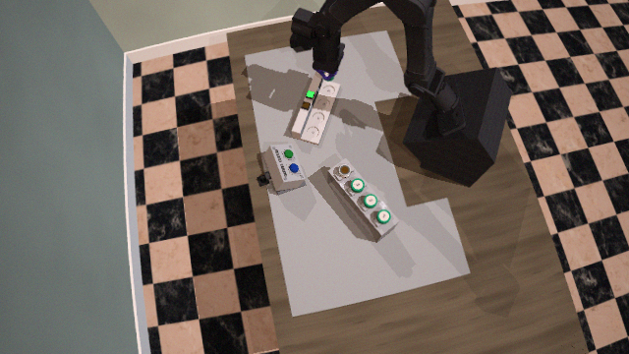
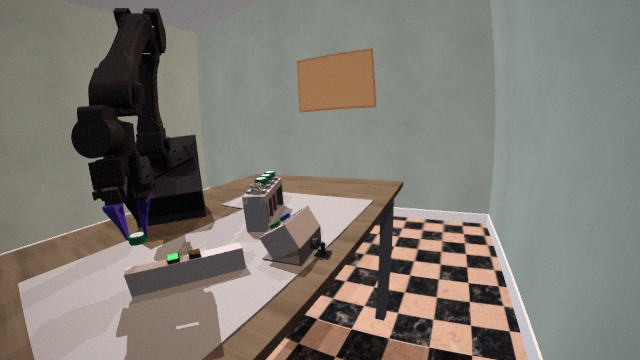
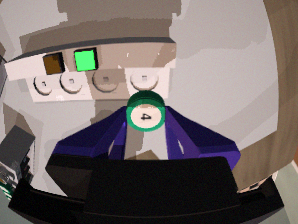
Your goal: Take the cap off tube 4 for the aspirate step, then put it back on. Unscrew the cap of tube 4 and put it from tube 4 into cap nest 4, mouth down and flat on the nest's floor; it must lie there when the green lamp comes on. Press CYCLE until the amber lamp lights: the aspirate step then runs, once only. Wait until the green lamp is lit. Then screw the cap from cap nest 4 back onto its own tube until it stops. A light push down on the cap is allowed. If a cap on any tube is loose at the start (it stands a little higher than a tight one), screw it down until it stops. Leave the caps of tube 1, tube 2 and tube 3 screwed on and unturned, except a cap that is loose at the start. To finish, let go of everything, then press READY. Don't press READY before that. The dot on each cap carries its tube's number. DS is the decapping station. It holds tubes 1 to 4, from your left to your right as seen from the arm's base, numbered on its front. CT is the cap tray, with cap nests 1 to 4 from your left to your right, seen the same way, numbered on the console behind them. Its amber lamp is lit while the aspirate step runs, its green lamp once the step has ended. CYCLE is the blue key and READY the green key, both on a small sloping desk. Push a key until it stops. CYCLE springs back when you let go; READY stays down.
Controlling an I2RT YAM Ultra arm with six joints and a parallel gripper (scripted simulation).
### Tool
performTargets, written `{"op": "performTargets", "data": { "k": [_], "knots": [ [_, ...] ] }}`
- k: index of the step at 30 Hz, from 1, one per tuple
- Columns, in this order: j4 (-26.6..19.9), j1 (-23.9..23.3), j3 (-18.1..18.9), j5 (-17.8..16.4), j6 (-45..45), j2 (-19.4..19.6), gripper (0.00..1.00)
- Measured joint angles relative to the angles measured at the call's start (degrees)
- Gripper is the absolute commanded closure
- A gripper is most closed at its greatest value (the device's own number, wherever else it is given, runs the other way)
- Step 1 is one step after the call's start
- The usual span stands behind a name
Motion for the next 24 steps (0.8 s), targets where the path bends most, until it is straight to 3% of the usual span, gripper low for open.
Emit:
{"op": "performTargets", "data": {
  "k": [10,19,21,24],
  "knots": [
    [-11.0,-1.1,5.9,-0.7,-0.7,-6.4,1.0],
    [-15.8,-1.4,7.5,-1.1,-1.1,-7.5,1.0],
    [-15.8,0.6,7.1,0.4,-2.3,-7.9,1.0],
    [-15.9,9.4,4.9,4.2,-6.5,-10.0,1.0]
  ]
}}
